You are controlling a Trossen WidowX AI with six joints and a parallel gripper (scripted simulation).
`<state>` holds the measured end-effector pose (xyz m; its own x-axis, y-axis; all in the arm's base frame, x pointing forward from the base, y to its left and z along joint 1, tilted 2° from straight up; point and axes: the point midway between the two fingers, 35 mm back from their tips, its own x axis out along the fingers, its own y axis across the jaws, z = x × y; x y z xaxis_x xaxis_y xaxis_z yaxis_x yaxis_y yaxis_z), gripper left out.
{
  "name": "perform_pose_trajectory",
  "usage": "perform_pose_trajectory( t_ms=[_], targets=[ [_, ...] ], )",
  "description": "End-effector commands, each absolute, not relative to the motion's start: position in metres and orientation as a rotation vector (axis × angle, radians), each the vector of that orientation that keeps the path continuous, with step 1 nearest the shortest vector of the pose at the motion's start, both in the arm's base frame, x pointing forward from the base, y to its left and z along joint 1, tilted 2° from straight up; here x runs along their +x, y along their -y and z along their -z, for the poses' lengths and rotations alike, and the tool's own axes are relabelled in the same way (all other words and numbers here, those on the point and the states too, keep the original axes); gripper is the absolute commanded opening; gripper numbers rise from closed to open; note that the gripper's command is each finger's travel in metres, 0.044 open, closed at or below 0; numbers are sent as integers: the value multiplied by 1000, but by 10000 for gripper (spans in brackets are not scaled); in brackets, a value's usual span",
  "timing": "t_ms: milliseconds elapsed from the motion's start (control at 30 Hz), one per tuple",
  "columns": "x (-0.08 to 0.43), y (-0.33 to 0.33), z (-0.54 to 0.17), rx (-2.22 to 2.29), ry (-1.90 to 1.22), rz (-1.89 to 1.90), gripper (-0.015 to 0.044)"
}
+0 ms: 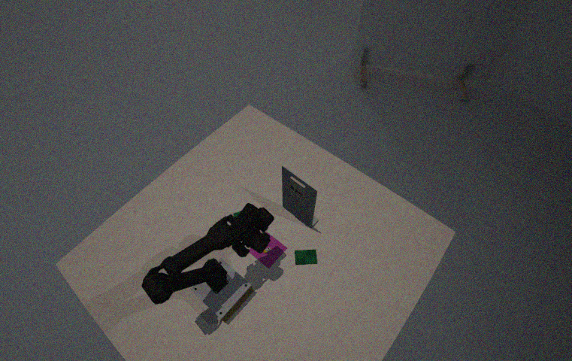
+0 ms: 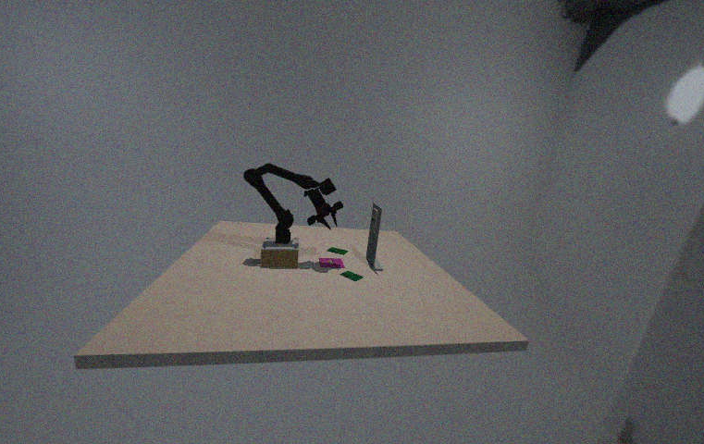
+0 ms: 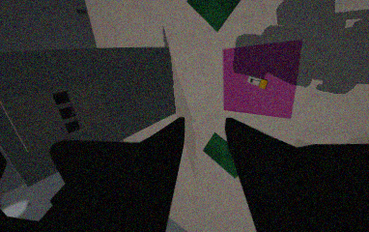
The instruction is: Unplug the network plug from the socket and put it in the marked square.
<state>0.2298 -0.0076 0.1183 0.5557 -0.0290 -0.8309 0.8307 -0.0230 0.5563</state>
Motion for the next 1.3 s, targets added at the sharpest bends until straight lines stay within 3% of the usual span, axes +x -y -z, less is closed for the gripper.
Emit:
perform_pose_trajectory(
  t_ms=[0, 367, 733, 1267],
  targets=[
    [229, 8, -131, 1442, -731, 797, 156],
    [223, 8, -162, 1442, -730, 799, 156],
    [223, 8, -162, 1442, -730, 799, 440],
    [223, 8, -162, 1442, -730, 799, 440]
  ],
)
